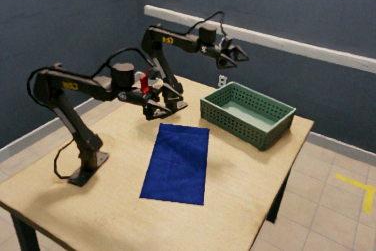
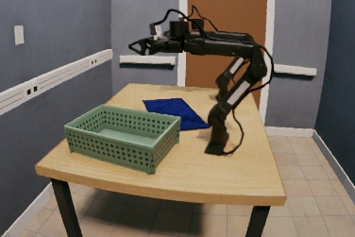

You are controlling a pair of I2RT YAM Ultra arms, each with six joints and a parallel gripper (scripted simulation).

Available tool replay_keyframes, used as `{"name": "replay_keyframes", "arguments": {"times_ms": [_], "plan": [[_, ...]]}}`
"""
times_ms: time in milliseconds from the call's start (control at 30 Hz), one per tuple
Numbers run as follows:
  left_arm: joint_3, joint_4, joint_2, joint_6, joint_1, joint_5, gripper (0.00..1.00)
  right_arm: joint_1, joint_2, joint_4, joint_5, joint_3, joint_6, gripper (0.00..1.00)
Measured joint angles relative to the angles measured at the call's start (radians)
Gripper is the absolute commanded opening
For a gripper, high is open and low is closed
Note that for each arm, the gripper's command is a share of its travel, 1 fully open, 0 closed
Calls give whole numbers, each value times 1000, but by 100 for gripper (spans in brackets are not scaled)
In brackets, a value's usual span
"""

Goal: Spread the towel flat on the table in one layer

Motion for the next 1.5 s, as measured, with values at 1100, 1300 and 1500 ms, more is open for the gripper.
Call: {"name": "replay_keyframes", "arguments": {"times_ms": [1100,1300,1500], "plan": [[132,-196,265,154,-289,69,34,-174,5,-442,-191,-5,-117,34],[240,-301,424,220,-341,123,34,-215,77,-593,-229,-5,-204,34],[343,-405,553,276,-374,161,34,-232,146,-699,-237,-5,-278,34]]}}
